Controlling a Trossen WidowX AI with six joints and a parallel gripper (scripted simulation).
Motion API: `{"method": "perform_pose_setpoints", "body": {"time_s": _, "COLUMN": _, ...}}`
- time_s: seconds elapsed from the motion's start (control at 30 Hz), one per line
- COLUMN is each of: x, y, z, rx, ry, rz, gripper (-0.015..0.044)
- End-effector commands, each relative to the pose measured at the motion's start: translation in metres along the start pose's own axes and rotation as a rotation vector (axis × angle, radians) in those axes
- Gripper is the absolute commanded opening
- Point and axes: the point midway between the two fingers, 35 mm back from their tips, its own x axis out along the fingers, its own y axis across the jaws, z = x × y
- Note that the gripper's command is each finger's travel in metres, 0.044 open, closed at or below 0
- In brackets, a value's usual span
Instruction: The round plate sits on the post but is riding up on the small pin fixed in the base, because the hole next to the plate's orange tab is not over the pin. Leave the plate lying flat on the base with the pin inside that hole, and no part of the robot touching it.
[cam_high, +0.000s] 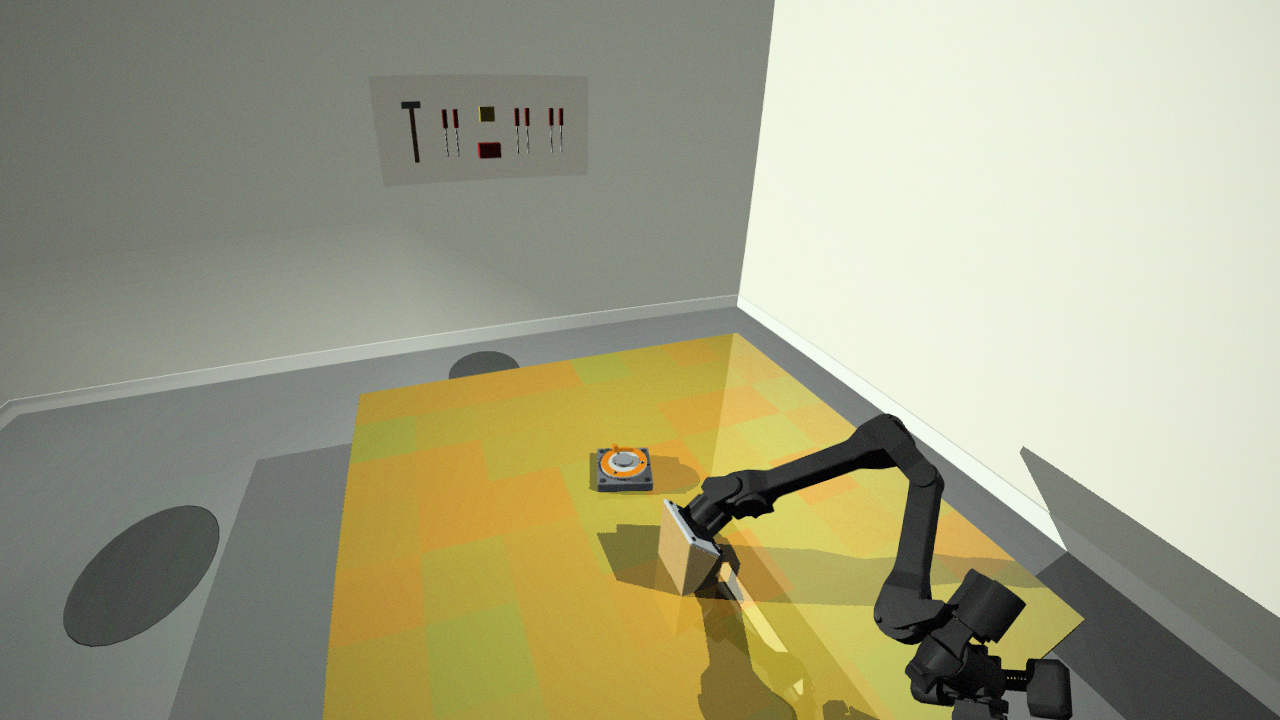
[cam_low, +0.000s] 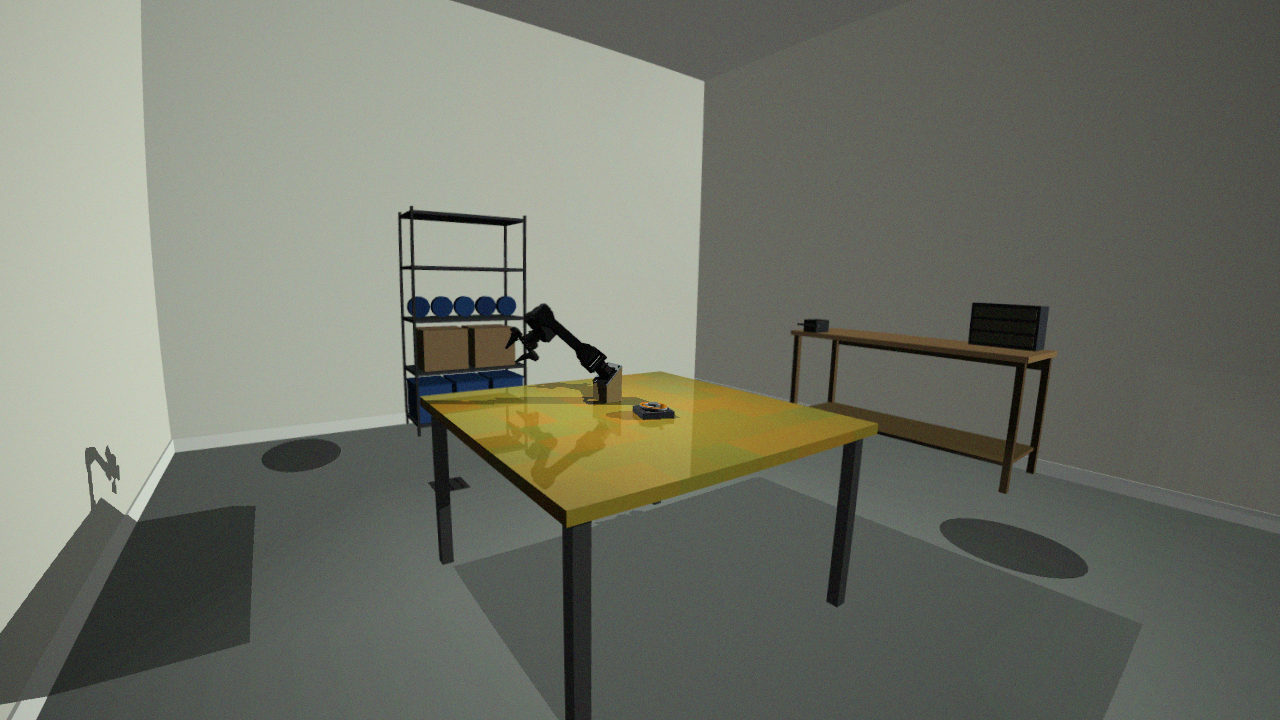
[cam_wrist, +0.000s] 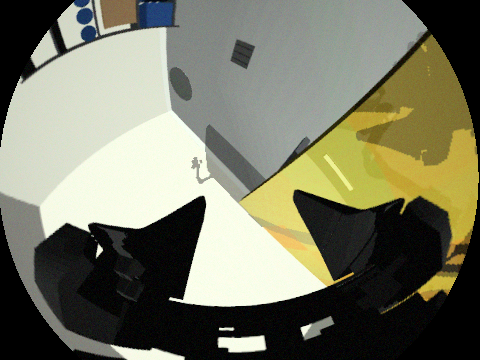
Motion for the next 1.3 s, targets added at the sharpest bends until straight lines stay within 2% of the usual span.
{"method": "perform_pose_setpoints", "body": {"time_s": 0.0, "x": -0.002, "y": 0.002, "z": 0.000, "rx": -0.002, "ry": -0.007, "rz": 0.006, "gripper": 0.0374}}
{"method": "perform_pose_setpoints", "body": {"time_s": 0.07, "x": -0.023, "y": 0.015, "z": 0.006, "rx": -0.015, "ry": -0.076, "rz": 0.062, "gripper": 0.0321}}
{"method": "perform_pose_setpoints", "body": {"time_s": 0.13, "x": -0.067, "y": 0.034, "z": 0.037, "rx": -0.016, "ry": -0.218, "rz": 0.167, "gripper": 0.0269}}
{"method": "perform_pose_setpoints", "body": {"time_s": 0.3, "x": -0.122, "y": 0.045, "z": 0.067, "rx": 0.003, "ry": -0.368, "rz": 0.269, "gripper": 0.0137}}
{"method": "perform_pose_setpoints", "body": {"time_s": 0.47, "x": -0.217, "y": 0.048, "z": 0.103, "rx": 0.040, "ry": -0.603, "rz": 0.413, "gripper": 0.0006}}
{"method": "perform_pose_setpoints", "body": {"time_s": 0.57, "x": -0.253, "y": 0.048, "z": 0.112, "rx": 0.051, "ry": -0.695, "rz": 0.462, "gripper": 0.0000}}
{"method": "perform_pose_setpoints", "body": {"time_s": 0.63, "x": -0.303, "y": 0.044, "z": 0.118, "rx": 0.076, "ry": -0.813, "rz": 0.524, "gripper": 0.0000}}
{"method": "perform_pose_setpoints", "body": {"time_s": 0.77, "x": -0.373, "y": 0.031, "z": 0.120, "rx": 0.116, "ry": -0.980, "rz": 0.603, "gripper": 0.0000}}
{"method": "perform_pose_setpoints", "body": {"time_s": 0.83, "x": -0.391, "y": 0.025, "z": 0.121, "rx": 0.127, "ry": -1.025, "rz": 0.624, "gripper": 0.0000}}
{"method": "perform_pose_setpoints", "body": {"time_s": 0.9, "x": -0.439, "y": 0.007, "z": 0.120, "rx": 0.157, "ry": -1.139, "rz": 0.674, "gripper": 0.0000}}
{"method": "perform_pose_setpoints", "body": {"time_s": 1.03, "x": -0.501, "y": -0.024, "z": 0.112, "rx": 0.208, "ry": -1.299, "rz": 0.731, "gripper": 0.0000}}
{"method": "perform_pose_setpoints", "body": {"time_s": 1.1, "x": -0.518, "y": -0.033, "z": 0.109, "rx": 0.225, "ry": -1.351, "rz": 0.740, "gripper": 0.0000}}
{"method": "perform_pose_setpoints", "body": {"time_s": 1.17, "x": -0.560, "y": -0.060, "z": 0.099, "rx": 0.274, "ry": -1.479, "rz": 0.755, "gripper": 0.0000}}
{"method": "perform_pose_setpoints", "body": {"time_s": 1.27, "x": -0.599, "y": -0.091, "z": 0.085, "rx": 0.337, "ry": -1.607, "rz": 0.759, "gripper": 0.0000}}
